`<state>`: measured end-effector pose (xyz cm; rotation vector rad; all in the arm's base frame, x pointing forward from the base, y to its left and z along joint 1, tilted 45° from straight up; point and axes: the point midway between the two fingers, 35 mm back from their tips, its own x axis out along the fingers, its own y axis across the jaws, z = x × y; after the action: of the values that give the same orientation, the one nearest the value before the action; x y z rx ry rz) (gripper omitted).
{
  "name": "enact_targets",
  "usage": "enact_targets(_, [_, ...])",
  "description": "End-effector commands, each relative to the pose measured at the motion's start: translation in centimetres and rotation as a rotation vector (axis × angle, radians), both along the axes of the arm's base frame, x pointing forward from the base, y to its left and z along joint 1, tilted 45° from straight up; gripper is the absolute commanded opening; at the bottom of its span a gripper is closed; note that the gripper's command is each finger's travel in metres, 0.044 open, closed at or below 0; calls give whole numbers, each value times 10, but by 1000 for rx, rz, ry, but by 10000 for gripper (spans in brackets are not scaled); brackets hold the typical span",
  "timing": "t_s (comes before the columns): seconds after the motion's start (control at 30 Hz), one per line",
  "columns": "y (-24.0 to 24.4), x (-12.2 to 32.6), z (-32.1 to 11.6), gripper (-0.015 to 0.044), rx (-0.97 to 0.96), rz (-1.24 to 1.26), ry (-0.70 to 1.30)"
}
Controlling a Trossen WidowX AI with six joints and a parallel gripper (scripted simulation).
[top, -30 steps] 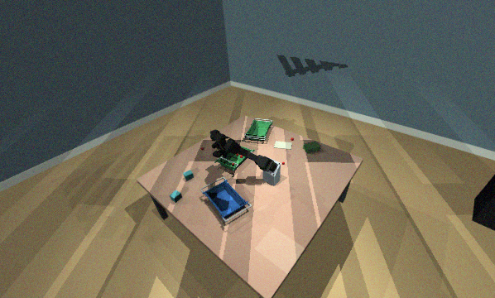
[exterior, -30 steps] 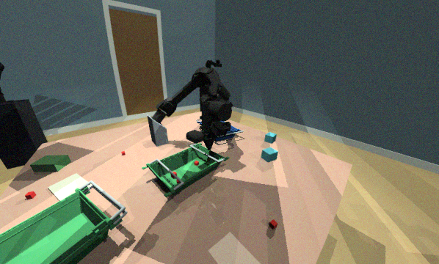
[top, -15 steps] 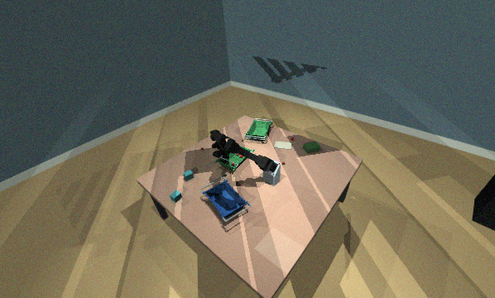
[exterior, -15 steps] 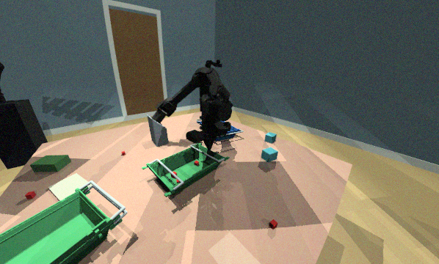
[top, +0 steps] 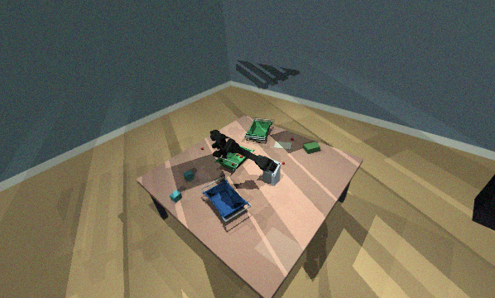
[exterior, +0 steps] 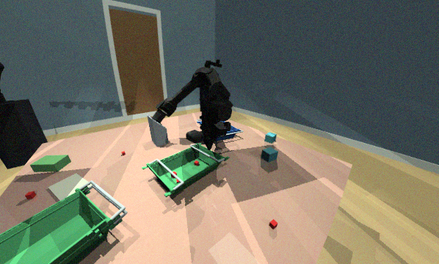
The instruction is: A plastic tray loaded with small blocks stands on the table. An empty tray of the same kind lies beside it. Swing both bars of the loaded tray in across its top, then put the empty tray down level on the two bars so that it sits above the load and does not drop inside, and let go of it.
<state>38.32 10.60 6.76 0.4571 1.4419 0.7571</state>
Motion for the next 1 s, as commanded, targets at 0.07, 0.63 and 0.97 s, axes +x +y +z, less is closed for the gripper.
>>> enact_targets(0.07, [0, 0, 0, 53, 0, 0, 0])
enact_targets(0.63, [-32, -1, 47, 440, -10, 0, 19])
enact_targets(0.97, [67, -102, 109, 440, -102, -73, 92])
